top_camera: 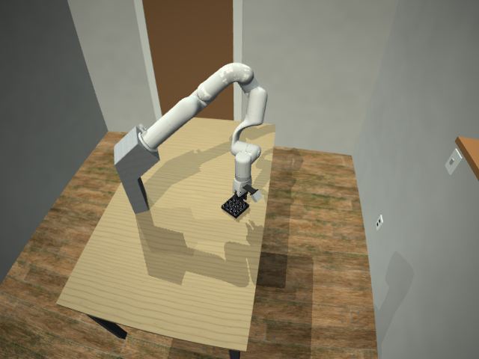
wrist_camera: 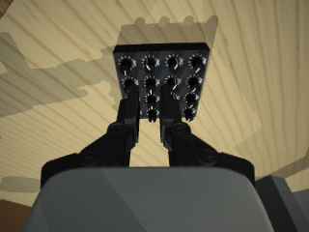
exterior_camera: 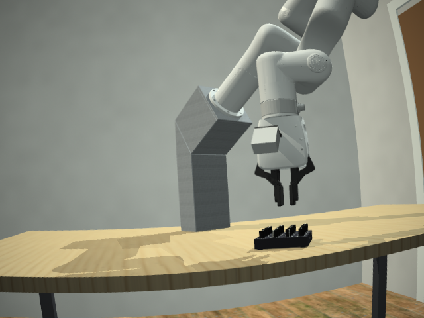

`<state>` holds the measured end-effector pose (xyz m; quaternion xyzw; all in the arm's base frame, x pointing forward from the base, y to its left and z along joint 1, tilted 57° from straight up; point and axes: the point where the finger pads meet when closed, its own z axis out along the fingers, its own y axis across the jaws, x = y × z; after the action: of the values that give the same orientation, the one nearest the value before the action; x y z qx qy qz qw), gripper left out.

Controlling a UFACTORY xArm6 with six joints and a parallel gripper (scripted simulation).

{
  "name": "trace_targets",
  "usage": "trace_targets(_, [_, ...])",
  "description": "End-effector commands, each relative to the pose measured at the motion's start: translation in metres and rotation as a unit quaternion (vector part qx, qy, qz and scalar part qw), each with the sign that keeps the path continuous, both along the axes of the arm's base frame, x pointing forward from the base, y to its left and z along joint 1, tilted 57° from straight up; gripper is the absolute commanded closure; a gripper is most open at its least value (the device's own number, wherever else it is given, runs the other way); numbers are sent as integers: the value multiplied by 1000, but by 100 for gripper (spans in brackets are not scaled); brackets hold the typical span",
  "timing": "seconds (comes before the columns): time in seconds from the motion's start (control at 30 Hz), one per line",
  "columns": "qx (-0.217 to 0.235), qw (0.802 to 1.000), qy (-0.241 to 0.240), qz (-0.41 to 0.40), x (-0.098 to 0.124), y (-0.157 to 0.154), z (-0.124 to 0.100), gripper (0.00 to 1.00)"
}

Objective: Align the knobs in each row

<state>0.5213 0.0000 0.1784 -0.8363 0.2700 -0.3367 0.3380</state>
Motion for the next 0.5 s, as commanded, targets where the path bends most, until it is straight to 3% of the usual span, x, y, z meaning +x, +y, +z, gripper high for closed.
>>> trace_targets(0.0, [0, 1000, -1, 0, 1, 0, 0, 81])
trace_targets(0.47, [0, 1000, -1, 0, 10, 4, -6, 81])
